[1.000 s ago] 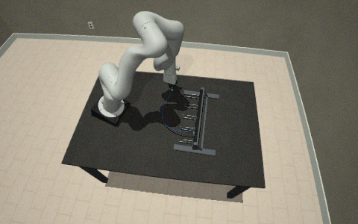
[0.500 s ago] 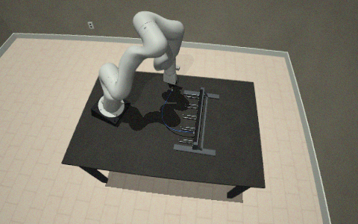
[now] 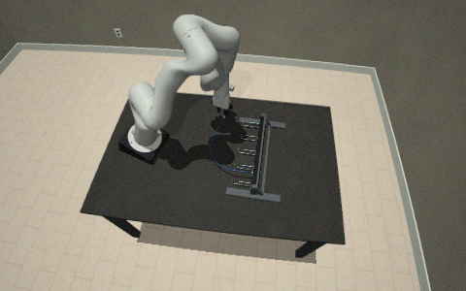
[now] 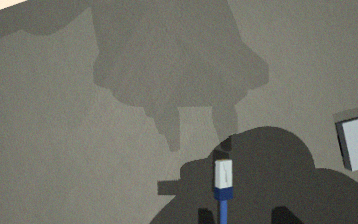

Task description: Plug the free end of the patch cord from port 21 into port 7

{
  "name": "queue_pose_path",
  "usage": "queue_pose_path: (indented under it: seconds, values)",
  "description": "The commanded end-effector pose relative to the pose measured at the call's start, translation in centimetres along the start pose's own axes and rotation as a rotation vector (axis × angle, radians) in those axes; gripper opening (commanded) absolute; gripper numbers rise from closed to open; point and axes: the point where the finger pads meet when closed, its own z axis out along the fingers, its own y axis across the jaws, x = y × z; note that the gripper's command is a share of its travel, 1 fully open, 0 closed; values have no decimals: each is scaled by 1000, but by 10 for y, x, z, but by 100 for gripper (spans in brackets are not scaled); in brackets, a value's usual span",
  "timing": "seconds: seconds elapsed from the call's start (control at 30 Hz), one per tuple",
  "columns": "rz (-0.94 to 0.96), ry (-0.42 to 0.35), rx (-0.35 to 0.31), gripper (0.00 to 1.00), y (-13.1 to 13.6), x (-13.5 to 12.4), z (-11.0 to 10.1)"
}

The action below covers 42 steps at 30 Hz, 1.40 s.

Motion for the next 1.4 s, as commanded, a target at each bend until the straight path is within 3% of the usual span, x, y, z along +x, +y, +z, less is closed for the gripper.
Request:
queue_pose_path:
  seconds: [0.0, 1.37]
  values:
    - [0, 1, -1, 39, 0, 1, 0]
    - [0, 1, -1, 39, 0, 1, 9]
